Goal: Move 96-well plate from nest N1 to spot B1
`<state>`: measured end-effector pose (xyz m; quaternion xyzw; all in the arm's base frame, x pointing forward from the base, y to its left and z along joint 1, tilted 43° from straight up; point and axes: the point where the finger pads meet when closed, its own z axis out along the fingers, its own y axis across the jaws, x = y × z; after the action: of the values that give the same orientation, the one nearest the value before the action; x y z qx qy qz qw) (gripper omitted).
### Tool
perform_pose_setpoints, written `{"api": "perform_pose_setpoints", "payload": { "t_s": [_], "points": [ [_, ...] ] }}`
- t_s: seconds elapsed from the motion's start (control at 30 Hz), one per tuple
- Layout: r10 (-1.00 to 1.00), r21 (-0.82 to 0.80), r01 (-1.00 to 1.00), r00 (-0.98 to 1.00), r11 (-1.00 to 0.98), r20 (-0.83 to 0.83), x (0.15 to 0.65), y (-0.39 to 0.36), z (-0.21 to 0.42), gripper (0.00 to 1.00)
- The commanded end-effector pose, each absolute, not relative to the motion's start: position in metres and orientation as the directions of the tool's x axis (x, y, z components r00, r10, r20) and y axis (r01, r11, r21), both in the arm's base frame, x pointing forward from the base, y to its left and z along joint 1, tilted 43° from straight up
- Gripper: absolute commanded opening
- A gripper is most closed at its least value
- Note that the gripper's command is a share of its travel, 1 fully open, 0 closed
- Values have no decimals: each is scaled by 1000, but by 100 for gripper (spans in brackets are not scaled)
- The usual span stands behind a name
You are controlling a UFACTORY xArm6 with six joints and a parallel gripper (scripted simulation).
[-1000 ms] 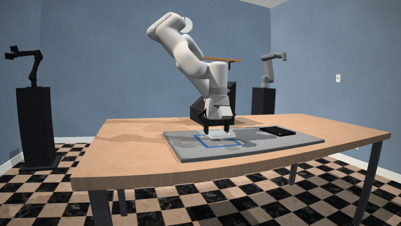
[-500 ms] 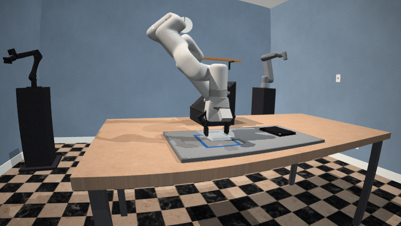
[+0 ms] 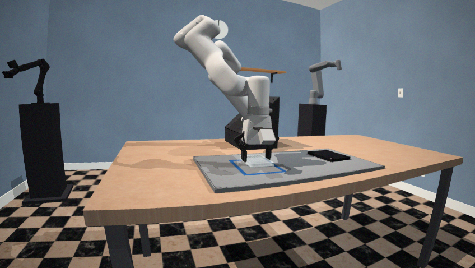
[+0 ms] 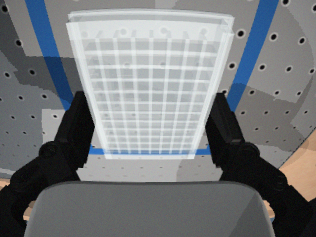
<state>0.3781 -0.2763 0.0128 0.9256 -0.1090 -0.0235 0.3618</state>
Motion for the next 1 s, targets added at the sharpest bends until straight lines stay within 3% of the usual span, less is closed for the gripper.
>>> {"api": "perform_pose_setpoints", "payload": {
  "t_s": [0.0,0.97],
  "points": [
    [-217,675,-185,975,-714,38,379,-276,13,0],
    [-217,675,-185,975,-714,38,379,-279,10,0]
  ]
}}
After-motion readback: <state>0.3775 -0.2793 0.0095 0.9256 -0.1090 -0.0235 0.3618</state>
